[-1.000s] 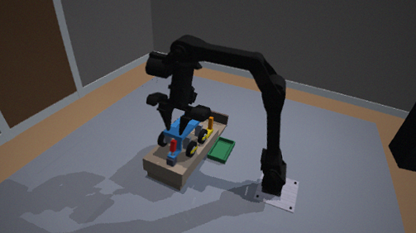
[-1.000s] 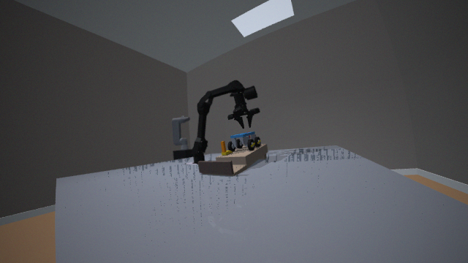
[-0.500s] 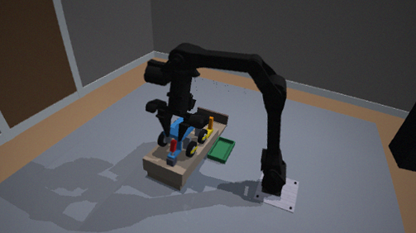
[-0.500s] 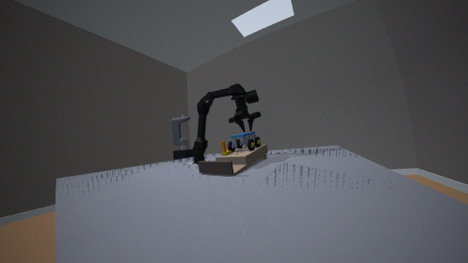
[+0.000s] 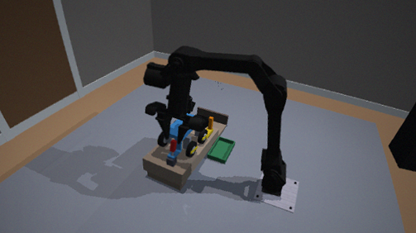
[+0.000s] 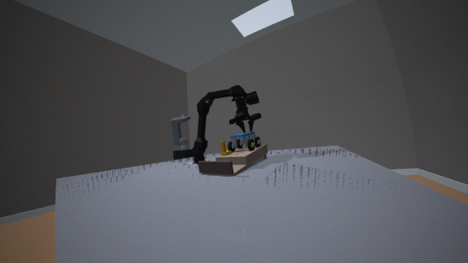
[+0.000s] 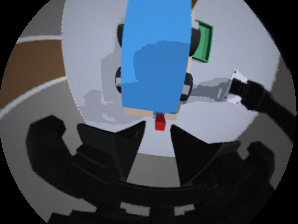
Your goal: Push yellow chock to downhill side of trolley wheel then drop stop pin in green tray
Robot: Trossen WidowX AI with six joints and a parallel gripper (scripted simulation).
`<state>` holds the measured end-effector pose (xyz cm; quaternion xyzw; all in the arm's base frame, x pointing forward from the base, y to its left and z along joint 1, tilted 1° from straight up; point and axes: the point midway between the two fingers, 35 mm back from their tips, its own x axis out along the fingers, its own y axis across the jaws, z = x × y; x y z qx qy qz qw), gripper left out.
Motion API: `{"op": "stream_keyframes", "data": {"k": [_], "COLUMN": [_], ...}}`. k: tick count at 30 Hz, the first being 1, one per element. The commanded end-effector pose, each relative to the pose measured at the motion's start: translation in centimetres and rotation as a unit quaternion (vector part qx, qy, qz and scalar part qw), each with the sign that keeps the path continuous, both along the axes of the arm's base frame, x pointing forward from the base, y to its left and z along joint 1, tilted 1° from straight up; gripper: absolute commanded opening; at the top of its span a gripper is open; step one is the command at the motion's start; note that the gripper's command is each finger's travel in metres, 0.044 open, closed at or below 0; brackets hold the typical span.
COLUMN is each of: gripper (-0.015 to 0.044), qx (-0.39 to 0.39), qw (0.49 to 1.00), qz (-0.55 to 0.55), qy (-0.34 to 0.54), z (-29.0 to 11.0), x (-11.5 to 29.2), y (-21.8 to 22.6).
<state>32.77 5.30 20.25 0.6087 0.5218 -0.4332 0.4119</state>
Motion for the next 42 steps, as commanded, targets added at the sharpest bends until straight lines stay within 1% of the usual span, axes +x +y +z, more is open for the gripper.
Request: {"op": "stream_keyframes", "data": {"k": [1,21,27,31,40,41,42], "gripper": [0.019,0.019,0.019,0.0085,0.0025,0.0,0.0], "qx": [0.002,0.003,0.003,0.001,0.001,0.001,0.001], "qw": [1.0,1.0,1.0,1.0,1.0,1.0,1.0], "qz": [-0.001,-0.001,-0.001,0.0,0.0,0.0,0.0], "qy": [0.005,0.005,0.005,0.001,0.001,0.001,0.002], "z": [-0.8,-3.4,-3.6,-3.3,-3.3,-3.3,-3.2], "x": [0.0,0.1,0.0,0.2,0.2,0.2,0.2], "y": [0.2,1.0,1.1,1.0,1.0,1.0,1.0]}}
